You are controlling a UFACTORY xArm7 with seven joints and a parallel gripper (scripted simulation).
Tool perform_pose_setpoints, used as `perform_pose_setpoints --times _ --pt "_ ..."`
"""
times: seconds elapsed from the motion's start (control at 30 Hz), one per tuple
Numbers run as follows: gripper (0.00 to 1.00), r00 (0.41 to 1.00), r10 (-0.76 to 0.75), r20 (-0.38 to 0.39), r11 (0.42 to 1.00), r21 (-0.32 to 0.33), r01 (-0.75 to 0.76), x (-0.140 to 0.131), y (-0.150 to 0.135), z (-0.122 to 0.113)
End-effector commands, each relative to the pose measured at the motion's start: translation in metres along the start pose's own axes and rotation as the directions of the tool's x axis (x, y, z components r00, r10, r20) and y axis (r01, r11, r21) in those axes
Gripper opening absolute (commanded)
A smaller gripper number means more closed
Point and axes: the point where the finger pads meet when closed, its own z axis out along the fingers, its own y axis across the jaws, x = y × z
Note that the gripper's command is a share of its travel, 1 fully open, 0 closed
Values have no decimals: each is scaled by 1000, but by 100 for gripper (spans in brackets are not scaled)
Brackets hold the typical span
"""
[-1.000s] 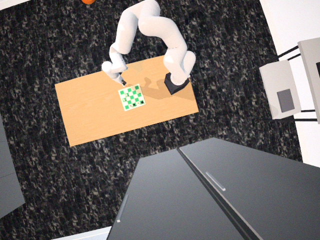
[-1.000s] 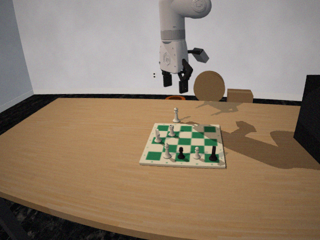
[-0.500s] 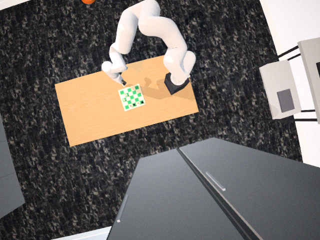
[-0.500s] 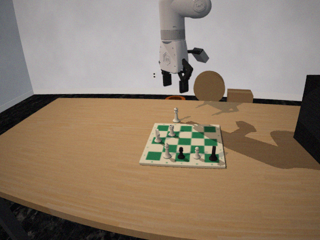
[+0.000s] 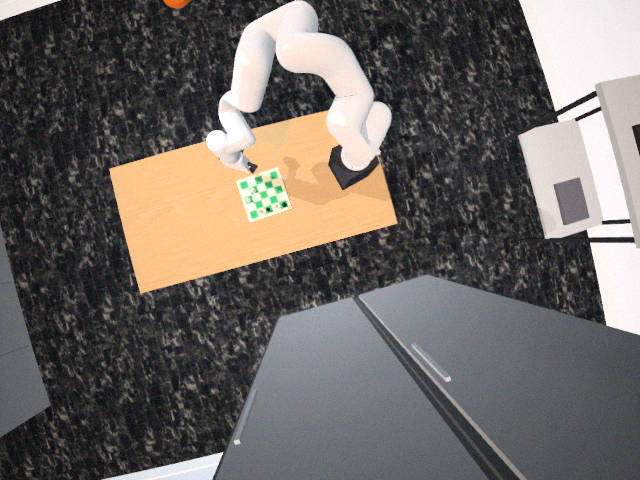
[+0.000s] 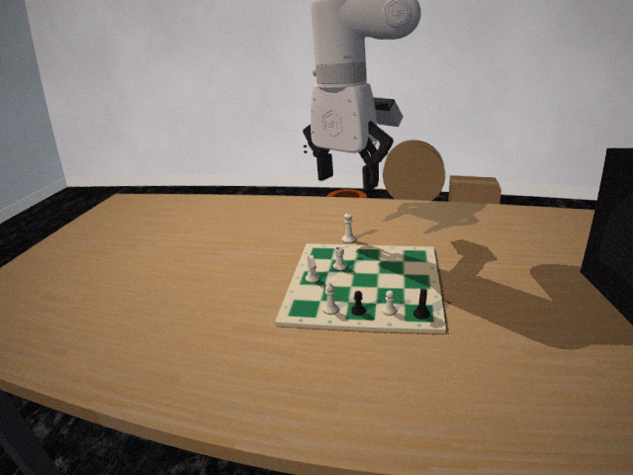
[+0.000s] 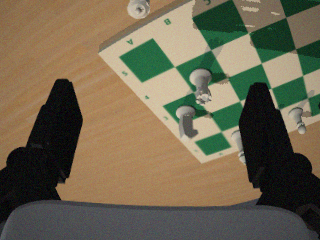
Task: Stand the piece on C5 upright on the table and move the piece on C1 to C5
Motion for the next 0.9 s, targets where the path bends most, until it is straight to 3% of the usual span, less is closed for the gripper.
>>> perform_pose_setpoints --times 0.0,0.03,0.1,0.23,0.37,0.53,0.6,0.63,0.73,0.87 --pt "100 974 -225 5 974 -11 225 -18 13 3" --pt "100 974 -225 5 974 -11 225 -18 13 3" --pt "100 908 -418 7 908 -17 418 -29 23 5" --pt "100 826 -564 4 826 -13 564 -54 45 10" --pt "100 669 -743 5 669 -14 743 -80 69 12" --pt "100 427 -904 4 427 -10 904 -108 96 12" --pt "100 427 -904 4 427 -10 904 -108 96 12" --pt "100 268 -963 2 268 -8 963 -113 100 12" --pt "100 166 -986 -3 166 -5 986 -126 112 11" --pt "100 -50 -999 -17 -50 -5 999 -138 123 9"
